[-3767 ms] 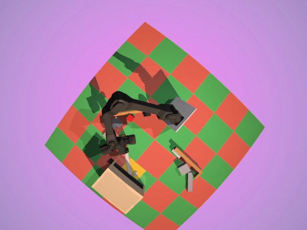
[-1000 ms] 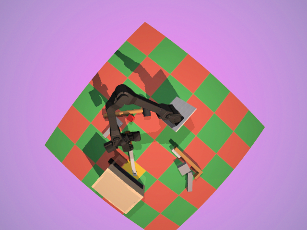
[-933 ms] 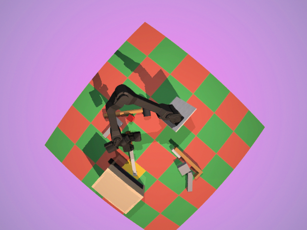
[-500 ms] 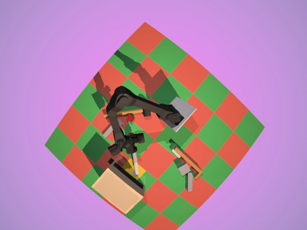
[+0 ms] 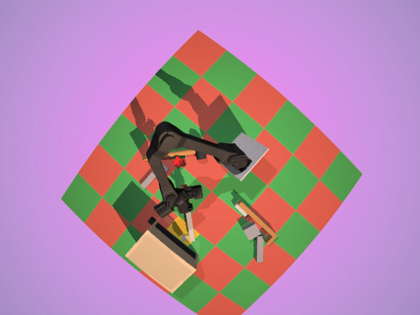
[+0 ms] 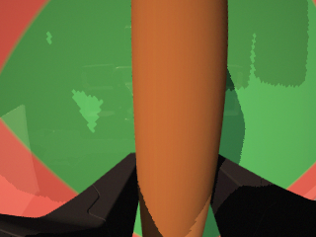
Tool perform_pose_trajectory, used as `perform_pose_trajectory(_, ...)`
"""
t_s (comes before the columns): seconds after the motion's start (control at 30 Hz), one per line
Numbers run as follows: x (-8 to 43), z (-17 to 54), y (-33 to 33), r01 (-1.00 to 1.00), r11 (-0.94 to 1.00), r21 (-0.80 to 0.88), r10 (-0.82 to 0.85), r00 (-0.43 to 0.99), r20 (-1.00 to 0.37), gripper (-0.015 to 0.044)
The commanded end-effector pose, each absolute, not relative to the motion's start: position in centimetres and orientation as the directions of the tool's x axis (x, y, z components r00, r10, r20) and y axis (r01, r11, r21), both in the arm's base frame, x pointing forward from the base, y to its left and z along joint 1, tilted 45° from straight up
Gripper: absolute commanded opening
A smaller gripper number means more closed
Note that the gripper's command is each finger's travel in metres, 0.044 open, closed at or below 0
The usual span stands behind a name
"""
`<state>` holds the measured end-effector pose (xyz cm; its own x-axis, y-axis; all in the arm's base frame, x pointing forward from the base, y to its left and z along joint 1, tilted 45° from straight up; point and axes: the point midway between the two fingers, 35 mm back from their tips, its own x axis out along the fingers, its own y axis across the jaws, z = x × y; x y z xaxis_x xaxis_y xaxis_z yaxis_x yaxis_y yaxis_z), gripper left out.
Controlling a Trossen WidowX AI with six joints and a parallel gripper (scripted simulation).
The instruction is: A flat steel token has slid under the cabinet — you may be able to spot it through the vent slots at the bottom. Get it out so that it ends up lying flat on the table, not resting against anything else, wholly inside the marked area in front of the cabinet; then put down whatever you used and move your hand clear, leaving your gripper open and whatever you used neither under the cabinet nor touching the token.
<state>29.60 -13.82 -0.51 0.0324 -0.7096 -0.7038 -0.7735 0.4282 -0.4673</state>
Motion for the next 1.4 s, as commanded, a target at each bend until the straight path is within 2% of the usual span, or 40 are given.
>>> perform_pose_trajectory(0.0, 29.5, -1.0, -12.9, -0.774, 0.423, -0.471, -0.706, 0.044, -0.707, 0.0000)
perform_pose_trajectory(1.37, 28.0, -5.6, -8.4, -0.775, 0.425, -0.469, -0.703, 0.044, -0.710, 0.0000)
